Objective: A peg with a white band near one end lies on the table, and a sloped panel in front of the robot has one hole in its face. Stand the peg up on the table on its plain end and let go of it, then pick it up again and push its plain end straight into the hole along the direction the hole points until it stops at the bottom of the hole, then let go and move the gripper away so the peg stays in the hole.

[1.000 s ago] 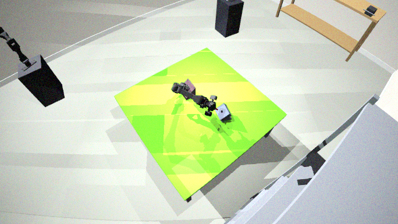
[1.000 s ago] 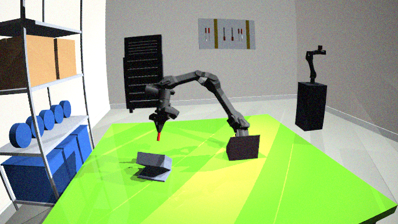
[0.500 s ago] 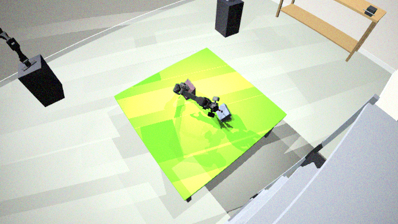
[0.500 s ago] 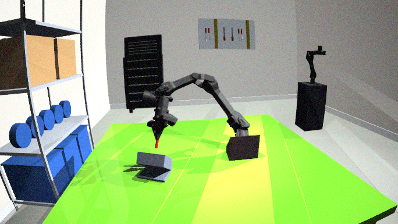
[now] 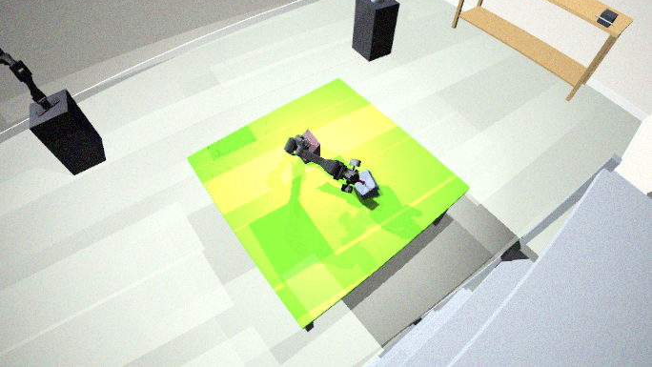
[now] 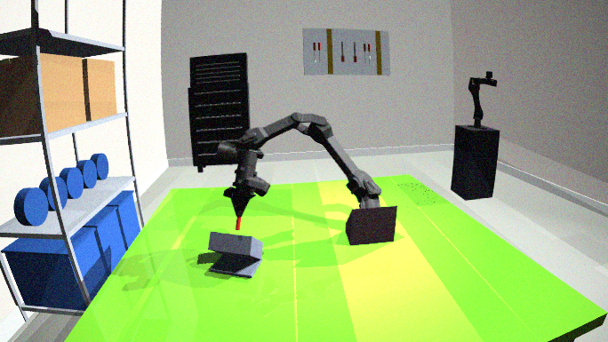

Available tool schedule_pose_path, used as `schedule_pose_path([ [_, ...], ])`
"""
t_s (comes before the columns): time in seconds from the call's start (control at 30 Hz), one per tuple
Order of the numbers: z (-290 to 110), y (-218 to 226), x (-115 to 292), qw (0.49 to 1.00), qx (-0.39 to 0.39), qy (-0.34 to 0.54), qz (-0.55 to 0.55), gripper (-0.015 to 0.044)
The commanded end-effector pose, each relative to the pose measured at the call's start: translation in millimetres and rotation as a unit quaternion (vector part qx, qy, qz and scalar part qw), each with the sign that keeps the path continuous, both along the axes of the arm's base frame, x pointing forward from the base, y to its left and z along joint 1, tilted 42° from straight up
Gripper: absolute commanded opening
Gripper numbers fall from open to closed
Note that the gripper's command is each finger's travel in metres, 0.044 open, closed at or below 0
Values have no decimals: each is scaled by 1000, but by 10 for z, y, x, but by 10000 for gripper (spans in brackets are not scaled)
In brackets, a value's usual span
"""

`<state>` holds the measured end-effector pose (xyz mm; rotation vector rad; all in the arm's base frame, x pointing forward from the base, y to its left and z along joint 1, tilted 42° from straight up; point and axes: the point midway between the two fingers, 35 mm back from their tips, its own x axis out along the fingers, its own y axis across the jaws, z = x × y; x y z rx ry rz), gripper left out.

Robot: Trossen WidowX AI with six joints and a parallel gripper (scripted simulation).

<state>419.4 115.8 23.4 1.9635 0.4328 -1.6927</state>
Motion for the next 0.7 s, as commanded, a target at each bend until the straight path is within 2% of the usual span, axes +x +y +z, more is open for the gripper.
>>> schedule_pose_path([
  [0.0, -79, -3, 0, 1000, 1, 3, 3, 0],
  [0.67, -116, -9, 13, 1000, 0, 0, 0, 0],
])
